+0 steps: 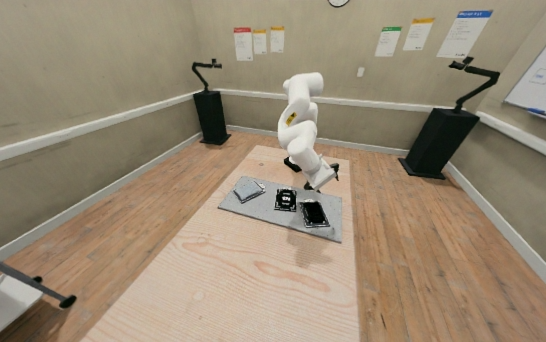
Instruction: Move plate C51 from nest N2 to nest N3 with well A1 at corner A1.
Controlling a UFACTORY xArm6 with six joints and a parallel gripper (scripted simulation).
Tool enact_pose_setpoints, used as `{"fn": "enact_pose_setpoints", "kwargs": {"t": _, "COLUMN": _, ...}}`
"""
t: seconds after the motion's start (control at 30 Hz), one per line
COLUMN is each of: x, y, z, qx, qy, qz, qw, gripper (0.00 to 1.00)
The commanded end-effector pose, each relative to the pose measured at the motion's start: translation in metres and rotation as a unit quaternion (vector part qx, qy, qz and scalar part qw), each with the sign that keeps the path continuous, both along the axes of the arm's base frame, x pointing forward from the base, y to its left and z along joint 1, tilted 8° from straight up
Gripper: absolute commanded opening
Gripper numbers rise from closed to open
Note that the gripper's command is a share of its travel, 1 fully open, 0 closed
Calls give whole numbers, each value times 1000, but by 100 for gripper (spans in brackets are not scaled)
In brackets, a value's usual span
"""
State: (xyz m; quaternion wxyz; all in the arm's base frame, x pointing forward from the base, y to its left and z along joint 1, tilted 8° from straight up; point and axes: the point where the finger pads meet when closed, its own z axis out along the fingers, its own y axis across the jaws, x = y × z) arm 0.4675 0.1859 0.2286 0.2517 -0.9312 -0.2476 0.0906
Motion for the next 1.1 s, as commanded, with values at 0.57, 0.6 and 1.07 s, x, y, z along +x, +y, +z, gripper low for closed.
{"fn": "enact_pose_setpoints", "kwargs": {"t": 0.57, "x": -6, "y": -35, "z": -73, "qx": -203, "qy": -81, "qz": -80, "qw": 973, "gripper": 100}}
{"fn": "enact_pose_setpoints", "kwargs": {"t": 0.6, "x": -6, "y": -35, "z": -73, "qx": -203, "qy": -81, "qz": -80, "qw": 973, "gripper": 100}}
{"fn": "enact_pose_setpoints", "kwargs": {"t": 1.07, "x": -12, "y": -34, "z": -99, "qx": -271, "qy": -184, "qz": -99, "qw": 939, "gripper": 100}}
